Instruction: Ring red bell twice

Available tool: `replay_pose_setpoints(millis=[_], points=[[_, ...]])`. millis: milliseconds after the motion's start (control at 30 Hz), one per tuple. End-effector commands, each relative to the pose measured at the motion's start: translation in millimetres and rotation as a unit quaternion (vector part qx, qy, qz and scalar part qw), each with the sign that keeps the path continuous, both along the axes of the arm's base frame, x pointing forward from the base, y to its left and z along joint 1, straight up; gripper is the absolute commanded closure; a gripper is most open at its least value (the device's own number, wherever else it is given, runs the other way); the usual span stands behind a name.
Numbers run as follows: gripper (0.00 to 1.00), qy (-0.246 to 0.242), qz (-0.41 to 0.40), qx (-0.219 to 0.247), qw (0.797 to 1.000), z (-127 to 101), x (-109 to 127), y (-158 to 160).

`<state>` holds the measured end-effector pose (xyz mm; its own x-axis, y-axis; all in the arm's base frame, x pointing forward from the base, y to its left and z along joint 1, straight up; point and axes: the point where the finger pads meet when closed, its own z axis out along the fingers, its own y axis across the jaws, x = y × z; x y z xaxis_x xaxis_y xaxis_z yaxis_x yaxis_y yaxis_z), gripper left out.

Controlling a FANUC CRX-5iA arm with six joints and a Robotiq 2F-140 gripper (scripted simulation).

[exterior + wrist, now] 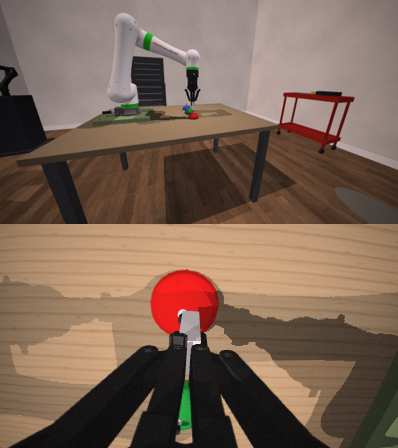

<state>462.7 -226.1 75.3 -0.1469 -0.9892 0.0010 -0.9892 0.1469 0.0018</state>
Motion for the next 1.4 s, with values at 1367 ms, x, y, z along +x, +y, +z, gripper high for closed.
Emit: replay_pose_setpoints(millis=[1367], points=[[1.00,0.000,0.000,0.000,1.000,-9.8,0.1,-0.1]])
